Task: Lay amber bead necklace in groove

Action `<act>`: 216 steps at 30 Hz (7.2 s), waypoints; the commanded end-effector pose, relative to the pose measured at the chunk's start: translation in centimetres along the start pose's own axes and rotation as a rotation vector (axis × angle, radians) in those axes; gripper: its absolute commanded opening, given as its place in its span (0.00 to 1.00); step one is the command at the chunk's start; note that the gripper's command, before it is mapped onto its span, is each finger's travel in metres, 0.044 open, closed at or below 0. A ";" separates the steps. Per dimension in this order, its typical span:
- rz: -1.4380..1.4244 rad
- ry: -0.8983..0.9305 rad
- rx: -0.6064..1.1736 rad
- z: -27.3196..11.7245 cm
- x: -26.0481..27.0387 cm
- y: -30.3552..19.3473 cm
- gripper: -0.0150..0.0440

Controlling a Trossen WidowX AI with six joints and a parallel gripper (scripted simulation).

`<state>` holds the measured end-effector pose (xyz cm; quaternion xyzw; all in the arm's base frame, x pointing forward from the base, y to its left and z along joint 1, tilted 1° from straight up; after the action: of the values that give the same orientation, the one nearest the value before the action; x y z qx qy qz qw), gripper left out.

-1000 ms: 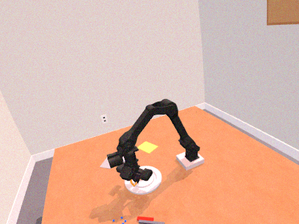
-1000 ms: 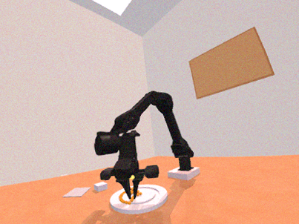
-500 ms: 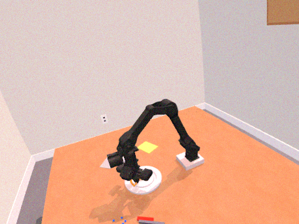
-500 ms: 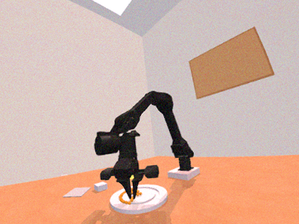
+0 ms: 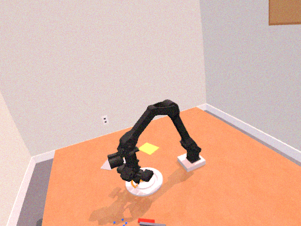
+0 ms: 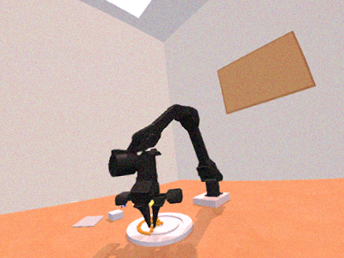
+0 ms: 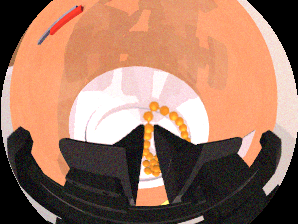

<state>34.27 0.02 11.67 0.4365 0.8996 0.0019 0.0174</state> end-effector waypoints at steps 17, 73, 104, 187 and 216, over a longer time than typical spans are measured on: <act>-0.006 0.003 -0.003 0.1 1.8 2.4 0.25; -0.273 0.002 -0.002 -2.9 1.0 0.5 0.73; -0.310 0.000 -0.002 -0.5 0.9 0.2 0.46; -0.319 0.004 -0.001 0.4 3.5 2.0 0.34; -0.314 0.004 -0.003 -0.1 3.5 2.0 1.00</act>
<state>33.68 3.99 11.68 0.2880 0.9575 0.0011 0.0171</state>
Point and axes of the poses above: the point midway between the two fingers, 35 mm back from their tips, its own z axis out along the fingers, its own x axis across the jaws, y = z × x, the point moved 8 cm from there along -z, back along the fingers
